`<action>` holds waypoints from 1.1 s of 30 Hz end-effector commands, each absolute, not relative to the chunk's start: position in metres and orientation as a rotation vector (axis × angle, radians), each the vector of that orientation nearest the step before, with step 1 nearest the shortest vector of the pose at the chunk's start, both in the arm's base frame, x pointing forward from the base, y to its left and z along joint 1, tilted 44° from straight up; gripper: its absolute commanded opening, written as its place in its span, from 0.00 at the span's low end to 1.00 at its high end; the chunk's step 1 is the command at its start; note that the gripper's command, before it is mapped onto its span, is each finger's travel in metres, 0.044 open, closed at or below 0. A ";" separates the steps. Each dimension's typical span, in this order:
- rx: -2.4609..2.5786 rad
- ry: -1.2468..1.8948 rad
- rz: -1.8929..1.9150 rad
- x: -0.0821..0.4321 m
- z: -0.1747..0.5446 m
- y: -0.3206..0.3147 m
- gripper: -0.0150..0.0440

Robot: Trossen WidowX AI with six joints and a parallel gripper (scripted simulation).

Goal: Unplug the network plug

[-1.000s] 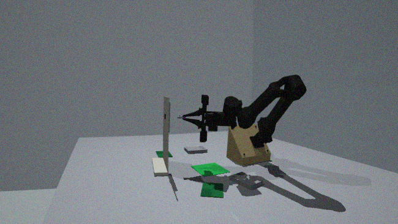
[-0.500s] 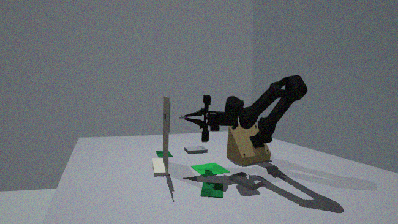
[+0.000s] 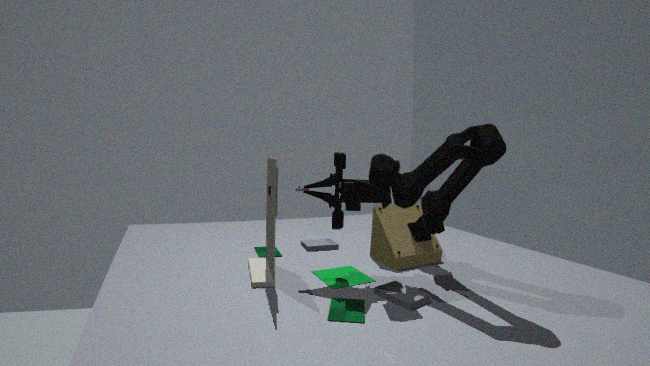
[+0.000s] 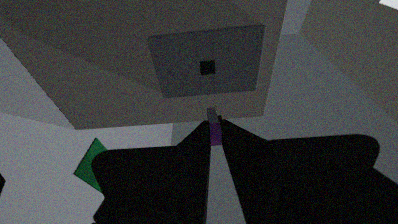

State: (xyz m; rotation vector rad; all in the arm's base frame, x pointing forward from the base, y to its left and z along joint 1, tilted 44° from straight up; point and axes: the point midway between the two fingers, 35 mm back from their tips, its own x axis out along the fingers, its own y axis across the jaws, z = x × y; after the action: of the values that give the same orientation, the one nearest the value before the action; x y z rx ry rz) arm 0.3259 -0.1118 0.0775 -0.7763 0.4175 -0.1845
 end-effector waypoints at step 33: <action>-0.872 0.456 -0.030 0.312 0.110 -0.125 0.25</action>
State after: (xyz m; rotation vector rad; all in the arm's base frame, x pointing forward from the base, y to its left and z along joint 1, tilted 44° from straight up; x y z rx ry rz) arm 0.3099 -0.1299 0.1195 -0.8358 0.4310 -0.1057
